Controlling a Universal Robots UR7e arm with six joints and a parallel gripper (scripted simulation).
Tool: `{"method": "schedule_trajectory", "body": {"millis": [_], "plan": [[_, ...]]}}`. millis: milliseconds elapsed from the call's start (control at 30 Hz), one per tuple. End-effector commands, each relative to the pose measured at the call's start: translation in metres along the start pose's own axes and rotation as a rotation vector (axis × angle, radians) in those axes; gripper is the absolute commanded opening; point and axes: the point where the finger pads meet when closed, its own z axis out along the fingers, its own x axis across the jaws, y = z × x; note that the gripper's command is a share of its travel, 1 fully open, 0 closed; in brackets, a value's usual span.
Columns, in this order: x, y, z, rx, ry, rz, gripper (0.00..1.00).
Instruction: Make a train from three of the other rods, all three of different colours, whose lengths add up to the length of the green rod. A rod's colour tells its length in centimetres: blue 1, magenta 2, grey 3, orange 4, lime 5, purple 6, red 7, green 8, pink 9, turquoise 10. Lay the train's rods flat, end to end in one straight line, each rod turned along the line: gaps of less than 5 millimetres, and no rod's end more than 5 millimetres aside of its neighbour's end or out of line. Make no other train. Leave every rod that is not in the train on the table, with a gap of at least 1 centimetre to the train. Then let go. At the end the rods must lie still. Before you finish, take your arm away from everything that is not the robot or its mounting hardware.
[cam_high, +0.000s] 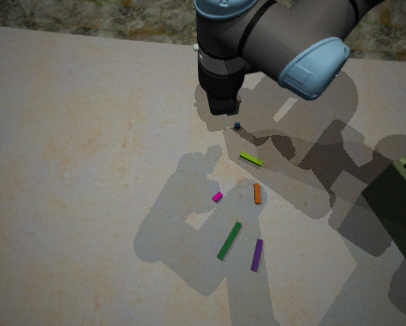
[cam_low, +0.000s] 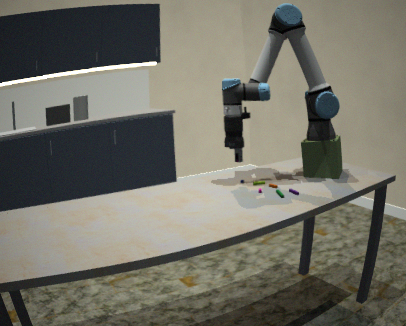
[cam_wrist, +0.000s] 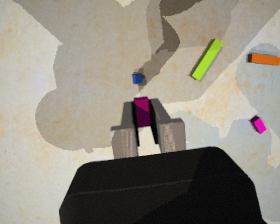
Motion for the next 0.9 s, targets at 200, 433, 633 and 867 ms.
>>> {"method": "schedule_trajectory", "body": {"millis": [200, 433, 633, 867], "plan": [[0.000, 0.001, 0.035, 0.000, 0.000, 0.000, 0.24], [0.000, 0.001, 0.064, 0.000, 0.000, 0.000, 0.24], [0.000, 0.001, 0.076, 0.000, 0.000, 0.000, 0.24], [0.000, 0.001, 0.078, 0.000, 0.000, 0.000, 0.24]]}}
